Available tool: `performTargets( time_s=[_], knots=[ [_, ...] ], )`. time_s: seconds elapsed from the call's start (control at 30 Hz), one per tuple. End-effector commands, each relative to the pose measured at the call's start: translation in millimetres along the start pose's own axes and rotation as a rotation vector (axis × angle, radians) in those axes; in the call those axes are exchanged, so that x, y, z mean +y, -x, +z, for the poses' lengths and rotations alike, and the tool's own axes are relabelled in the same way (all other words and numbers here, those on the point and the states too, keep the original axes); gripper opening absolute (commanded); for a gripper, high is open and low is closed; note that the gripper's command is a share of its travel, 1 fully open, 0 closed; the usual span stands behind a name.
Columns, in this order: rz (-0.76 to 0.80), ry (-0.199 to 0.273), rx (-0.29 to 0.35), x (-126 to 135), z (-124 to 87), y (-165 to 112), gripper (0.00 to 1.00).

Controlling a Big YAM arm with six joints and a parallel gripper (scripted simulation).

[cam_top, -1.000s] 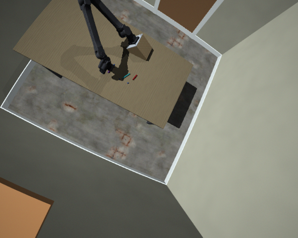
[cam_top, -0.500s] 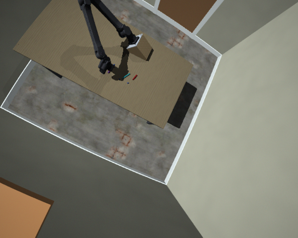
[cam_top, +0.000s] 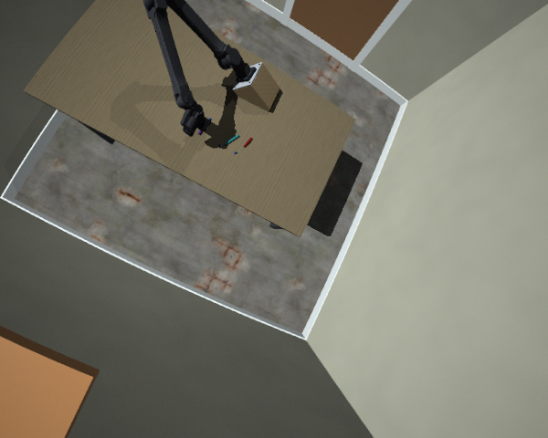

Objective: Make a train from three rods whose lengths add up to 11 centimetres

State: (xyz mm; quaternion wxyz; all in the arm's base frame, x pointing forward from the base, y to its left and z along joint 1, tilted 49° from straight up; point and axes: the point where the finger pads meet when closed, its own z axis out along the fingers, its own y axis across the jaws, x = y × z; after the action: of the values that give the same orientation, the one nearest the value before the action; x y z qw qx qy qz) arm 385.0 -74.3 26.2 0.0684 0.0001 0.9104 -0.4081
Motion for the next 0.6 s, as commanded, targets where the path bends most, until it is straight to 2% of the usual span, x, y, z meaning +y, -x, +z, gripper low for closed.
performTargets(
  time_s=[0.0,0.13,0.2,0.3,0.43,0.57],
  knots=[
    [-0.003,-0.003,-0.001,2,4,4,0.23],
    [-0.007,-0.003,-0.002,4,0,4,0.23],
    [-0.008,0.000,-0.019,7,-10,10,0.23],
    [0.021,0.005,-0.044,-1,-27,18,0.23],
    [0.022,0.006,-0.044,-1,-35,19,0.23],
    [0.023,0.010,-0.044,-1,-56,18,0.23]
  ],
)
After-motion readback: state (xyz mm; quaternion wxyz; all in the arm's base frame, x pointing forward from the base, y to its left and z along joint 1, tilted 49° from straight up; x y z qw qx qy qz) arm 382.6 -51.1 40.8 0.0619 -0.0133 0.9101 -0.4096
